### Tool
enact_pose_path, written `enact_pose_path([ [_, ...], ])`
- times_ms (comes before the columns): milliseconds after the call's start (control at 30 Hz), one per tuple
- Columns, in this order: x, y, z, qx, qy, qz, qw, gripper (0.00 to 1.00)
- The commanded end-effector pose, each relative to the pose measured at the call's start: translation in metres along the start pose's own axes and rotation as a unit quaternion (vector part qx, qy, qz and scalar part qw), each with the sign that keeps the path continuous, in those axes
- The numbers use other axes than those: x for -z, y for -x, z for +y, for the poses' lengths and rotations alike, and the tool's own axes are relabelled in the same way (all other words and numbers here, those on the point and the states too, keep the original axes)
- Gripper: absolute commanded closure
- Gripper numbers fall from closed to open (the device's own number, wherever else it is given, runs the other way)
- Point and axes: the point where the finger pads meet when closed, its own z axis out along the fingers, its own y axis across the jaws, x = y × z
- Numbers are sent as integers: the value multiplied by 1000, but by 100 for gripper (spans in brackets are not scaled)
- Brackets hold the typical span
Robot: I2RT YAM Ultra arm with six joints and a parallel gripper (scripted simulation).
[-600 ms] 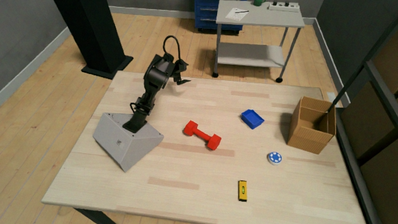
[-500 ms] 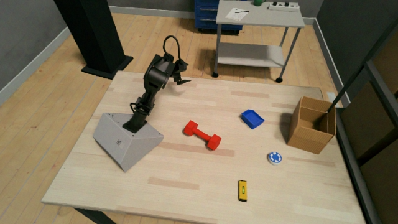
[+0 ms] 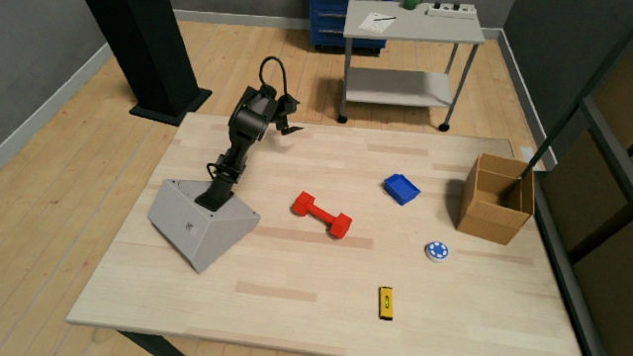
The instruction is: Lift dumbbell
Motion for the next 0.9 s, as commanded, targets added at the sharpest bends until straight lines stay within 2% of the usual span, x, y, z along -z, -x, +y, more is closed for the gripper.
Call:
enact_pose_path([
  [0,0,4,4,-6,4,-3,1000,0],
  [267,-10,10,6,16,0,-12,1000,0],
  [433,-23,18,0,54,-13,-22,998,0],
  [500,-23,18,0,54,-13,-22,998,0],
  [533,-24,28,2,55,-12,-33,998,0],
  [567,-30,24,-3,74,-20,-29,997,0],
  [667,-43,37,-9,110,-35,-41,993,0],
  [867,-72,76,-31,200,-82,-65,974,0],
])
